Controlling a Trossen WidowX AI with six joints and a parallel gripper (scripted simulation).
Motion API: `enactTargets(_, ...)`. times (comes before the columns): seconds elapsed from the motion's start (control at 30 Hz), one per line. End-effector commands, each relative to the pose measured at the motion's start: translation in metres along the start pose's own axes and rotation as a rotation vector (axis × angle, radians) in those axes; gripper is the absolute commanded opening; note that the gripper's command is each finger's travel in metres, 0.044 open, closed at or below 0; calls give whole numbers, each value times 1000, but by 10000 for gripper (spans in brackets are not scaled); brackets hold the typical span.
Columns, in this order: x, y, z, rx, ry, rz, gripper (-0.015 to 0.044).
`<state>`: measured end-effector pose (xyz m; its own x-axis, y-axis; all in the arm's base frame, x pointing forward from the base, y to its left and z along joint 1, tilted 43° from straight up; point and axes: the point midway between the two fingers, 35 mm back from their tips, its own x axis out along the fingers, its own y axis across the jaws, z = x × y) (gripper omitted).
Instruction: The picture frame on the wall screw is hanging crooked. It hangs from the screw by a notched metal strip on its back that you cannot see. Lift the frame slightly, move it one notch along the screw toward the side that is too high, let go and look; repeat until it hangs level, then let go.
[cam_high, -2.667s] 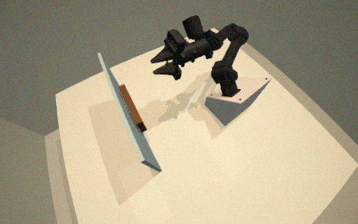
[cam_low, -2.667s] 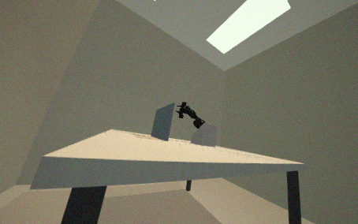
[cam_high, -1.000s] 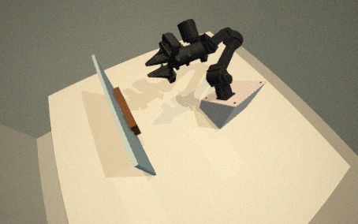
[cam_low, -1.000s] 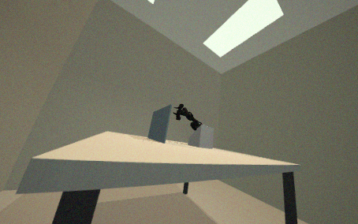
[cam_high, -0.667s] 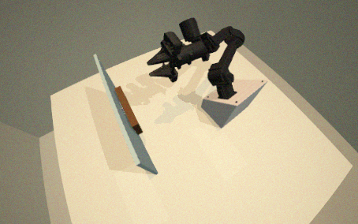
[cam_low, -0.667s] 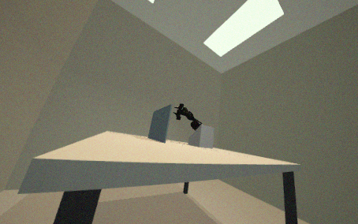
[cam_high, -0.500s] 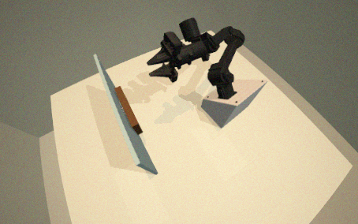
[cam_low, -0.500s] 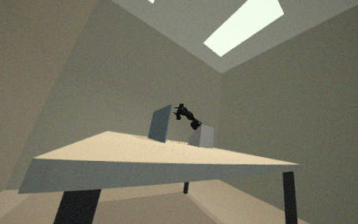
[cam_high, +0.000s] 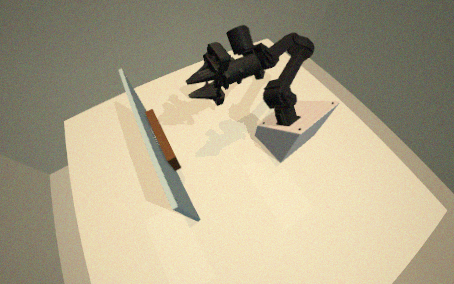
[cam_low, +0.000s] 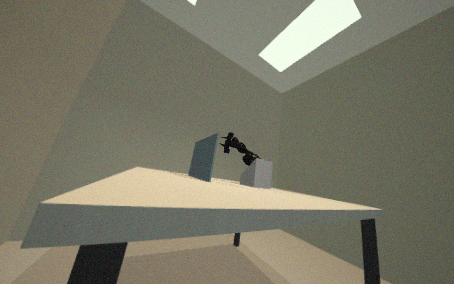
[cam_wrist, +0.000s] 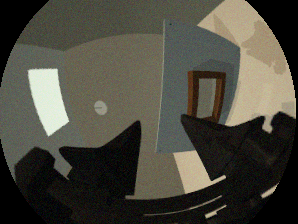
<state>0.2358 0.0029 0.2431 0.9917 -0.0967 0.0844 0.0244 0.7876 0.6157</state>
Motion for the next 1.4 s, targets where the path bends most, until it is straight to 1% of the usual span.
enactTargets(0.0,0,-21,-3,2,-6,-7,260)
enactTargets(0.2,-3,-52,-7,-3,-5,-6,260)
enactTargets(0.83,-5,-52,-12,-3,-5,-6,260)
enactTargets(0.97,4,-54,-10,-3,-5,-5,260)
enactTargets(1.37,48,-76,-9,-5,-7,-4,260)
